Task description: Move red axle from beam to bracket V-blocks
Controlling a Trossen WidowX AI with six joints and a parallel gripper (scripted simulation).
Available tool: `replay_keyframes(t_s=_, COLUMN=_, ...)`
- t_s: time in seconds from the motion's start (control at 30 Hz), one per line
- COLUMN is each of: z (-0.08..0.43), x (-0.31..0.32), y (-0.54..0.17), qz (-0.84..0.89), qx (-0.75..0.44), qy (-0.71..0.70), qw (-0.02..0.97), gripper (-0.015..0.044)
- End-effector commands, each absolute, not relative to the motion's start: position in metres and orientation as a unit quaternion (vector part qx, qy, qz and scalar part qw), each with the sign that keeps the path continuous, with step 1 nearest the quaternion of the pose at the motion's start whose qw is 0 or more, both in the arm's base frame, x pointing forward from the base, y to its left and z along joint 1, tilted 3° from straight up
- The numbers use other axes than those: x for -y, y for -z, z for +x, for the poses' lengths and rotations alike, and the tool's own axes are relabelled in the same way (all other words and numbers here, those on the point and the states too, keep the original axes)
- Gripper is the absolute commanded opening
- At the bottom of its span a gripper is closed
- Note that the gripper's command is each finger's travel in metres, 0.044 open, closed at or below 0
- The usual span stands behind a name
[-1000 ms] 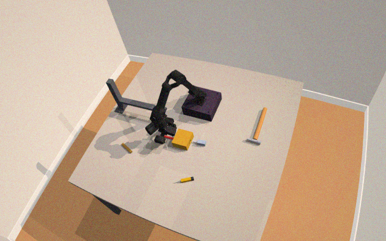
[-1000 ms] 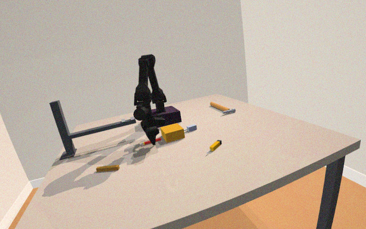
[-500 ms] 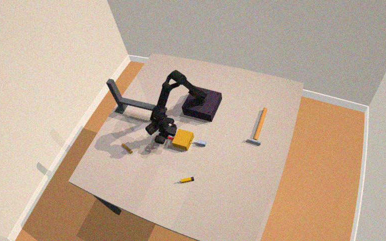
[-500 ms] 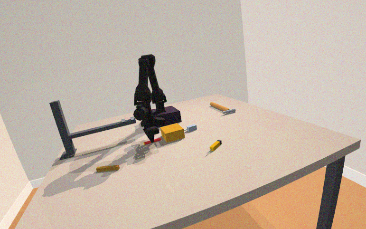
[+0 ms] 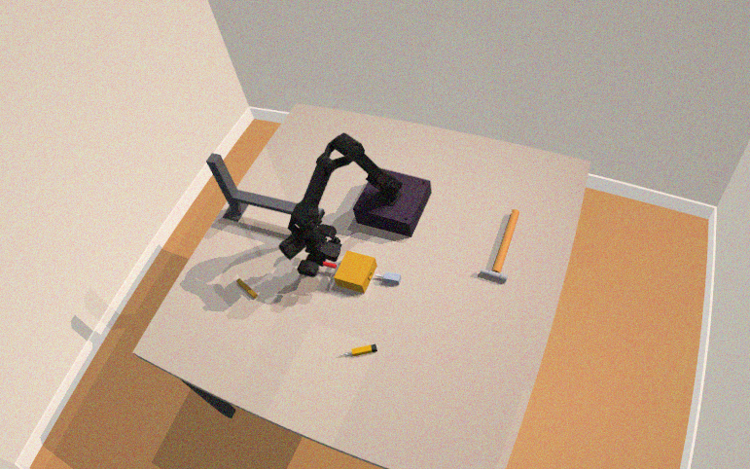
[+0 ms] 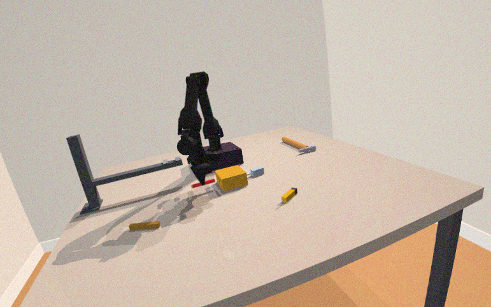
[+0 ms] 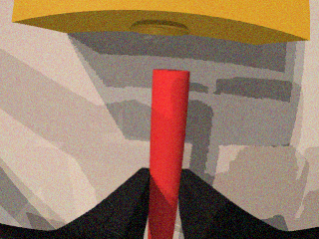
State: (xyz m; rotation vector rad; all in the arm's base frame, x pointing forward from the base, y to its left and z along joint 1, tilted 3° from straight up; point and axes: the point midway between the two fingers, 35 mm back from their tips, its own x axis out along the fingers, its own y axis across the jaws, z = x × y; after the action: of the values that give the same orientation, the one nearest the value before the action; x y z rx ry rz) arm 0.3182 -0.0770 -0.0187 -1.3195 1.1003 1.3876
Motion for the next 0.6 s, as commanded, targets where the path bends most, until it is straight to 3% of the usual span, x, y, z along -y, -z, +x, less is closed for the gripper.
replay_keyframes(t_s=0.0, z=0.324, x=0.079, y=-0.007, qz=-0.538, qx=-0.442, qy=-0.558, qw=0.452, gripper=0.0)
replay_keyframes(t_s=0.57, z=0.331, x=0.084, y=-0.09, qz=-0.535, qx=-0.444, qy=-0.556, qw=0.455, gripper=0.0)
